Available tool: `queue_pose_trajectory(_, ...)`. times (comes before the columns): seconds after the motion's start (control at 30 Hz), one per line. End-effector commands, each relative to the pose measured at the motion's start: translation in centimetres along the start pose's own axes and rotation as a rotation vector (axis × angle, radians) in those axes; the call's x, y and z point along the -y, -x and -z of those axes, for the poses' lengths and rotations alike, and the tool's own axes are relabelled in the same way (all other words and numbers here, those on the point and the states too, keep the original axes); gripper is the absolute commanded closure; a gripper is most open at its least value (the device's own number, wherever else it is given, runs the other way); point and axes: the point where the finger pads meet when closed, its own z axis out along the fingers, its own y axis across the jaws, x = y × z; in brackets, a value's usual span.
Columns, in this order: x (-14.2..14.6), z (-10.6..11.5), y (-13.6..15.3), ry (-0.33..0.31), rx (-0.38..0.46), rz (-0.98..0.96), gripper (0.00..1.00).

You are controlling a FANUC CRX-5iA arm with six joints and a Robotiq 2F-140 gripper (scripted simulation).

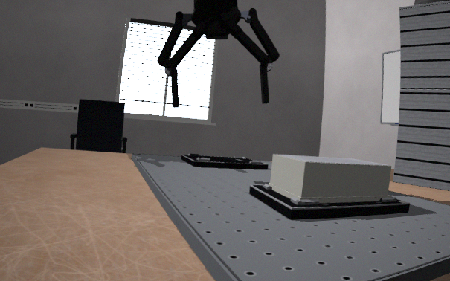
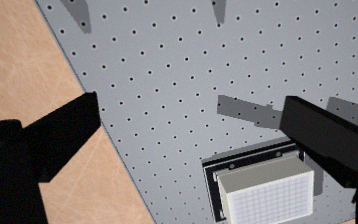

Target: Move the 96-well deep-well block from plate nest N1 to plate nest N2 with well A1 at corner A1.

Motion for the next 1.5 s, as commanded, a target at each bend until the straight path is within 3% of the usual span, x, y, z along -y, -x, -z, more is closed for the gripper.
queue_pose_trajectory(0.0,-0.6,-0.2,1.5,-0.014,-0.003,0.138,0.00)
queue_pose_trajectory(1.47,-10.1,-2.9,14.3,-0.085,-0.085,1.379,0.00)
